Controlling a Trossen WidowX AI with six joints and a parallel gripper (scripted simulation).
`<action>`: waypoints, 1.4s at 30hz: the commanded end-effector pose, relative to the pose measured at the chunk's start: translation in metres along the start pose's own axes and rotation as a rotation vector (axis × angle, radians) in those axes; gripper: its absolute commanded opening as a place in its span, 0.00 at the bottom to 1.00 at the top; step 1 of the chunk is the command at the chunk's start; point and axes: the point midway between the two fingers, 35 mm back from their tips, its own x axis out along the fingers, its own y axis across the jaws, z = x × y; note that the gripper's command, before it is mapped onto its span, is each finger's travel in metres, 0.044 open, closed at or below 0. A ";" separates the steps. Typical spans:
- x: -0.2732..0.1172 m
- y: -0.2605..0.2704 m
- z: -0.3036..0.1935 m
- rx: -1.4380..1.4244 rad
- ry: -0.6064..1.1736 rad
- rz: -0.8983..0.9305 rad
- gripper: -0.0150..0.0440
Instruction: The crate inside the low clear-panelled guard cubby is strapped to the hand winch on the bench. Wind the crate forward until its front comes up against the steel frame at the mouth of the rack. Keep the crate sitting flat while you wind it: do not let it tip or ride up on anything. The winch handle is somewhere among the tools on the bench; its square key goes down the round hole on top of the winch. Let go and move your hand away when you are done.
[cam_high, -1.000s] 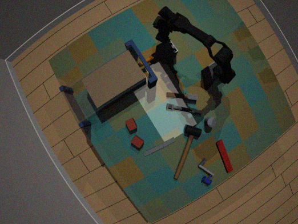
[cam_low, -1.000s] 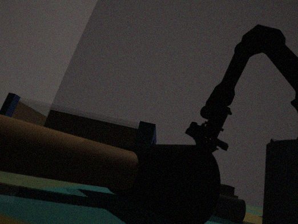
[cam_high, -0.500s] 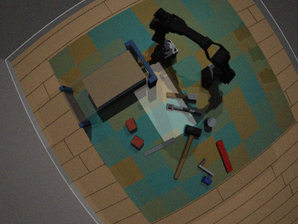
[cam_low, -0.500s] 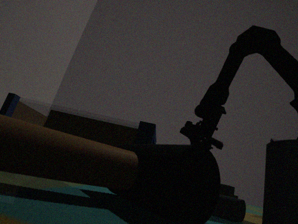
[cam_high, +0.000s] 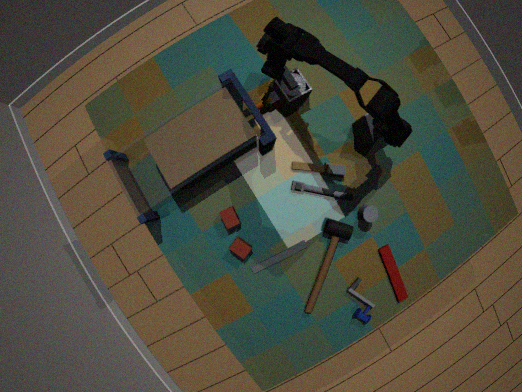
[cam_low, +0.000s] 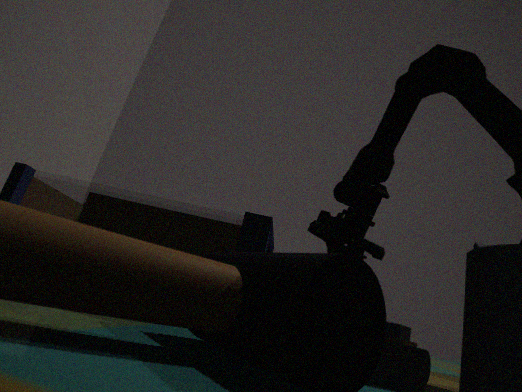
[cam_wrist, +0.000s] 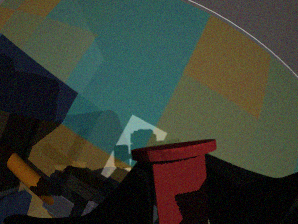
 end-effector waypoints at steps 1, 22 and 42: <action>0.003 0.026 0.006 -0.033 -0.005 0.053 0.25; 0.004 0.054 0.011 -0.033 -0.004 0.056 0.25; 0.003 0.079 0.009 -0.034 -0.003 0.058 0.25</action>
